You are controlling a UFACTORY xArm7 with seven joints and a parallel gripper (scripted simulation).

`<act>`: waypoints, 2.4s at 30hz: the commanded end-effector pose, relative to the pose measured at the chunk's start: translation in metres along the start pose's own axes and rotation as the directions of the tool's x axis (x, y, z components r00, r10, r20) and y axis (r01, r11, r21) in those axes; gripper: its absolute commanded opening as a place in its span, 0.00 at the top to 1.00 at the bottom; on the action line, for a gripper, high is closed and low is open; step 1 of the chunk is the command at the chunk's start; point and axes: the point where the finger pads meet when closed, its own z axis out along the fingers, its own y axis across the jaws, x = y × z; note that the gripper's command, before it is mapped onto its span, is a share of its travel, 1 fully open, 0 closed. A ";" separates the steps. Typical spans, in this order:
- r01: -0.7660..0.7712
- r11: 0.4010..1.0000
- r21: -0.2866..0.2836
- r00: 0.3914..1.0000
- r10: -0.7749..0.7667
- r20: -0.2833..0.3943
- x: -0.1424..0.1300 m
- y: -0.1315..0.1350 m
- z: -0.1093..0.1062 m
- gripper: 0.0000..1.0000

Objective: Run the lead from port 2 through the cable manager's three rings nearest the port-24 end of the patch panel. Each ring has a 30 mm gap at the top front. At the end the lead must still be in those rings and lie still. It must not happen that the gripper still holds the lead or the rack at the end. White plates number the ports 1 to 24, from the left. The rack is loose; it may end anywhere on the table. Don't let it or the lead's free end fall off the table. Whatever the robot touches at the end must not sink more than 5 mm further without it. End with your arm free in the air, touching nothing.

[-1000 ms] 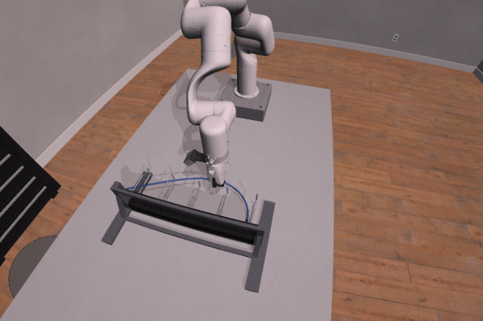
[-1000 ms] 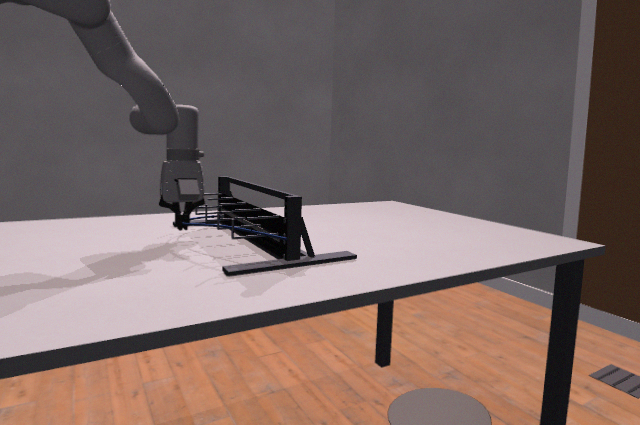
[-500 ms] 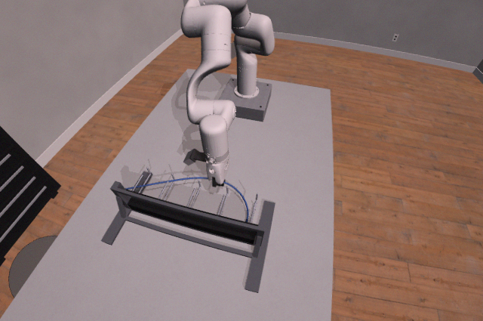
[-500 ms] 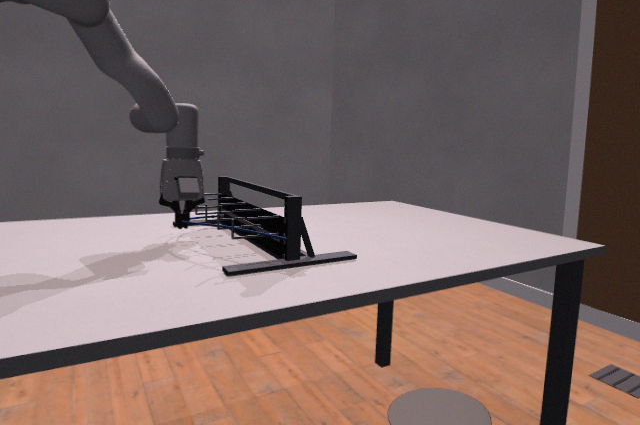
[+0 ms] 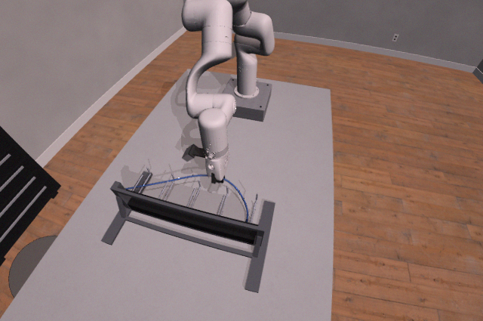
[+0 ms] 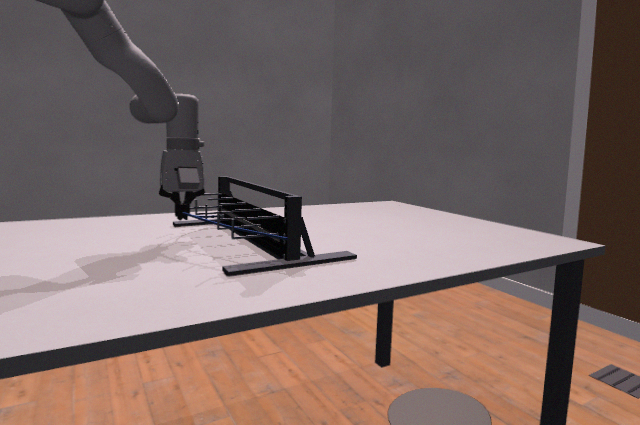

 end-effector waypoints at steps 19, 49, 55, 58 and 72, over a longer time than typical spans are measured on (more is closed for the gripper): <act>0.000 1.000 0.005 1.000 0.000 0.000 0.000 -0.001 -0.050 1.00; 0.002 1.000 0.005 1.000 -0.002 0.000 0.007 -0.060 -0.060 1.00; 0.002 1.000 0.005 1.000 -0.002 0.000 0.007 -0.060 -0.060 1.00; 0.002 1.000 0.005 1.000 -0.002 0.000 0.007 -0.060 -0.060 1.00; 0.026 1.000 0.005 1.000 -0.026 0.000 0.017 -0.053 -0.060 1.00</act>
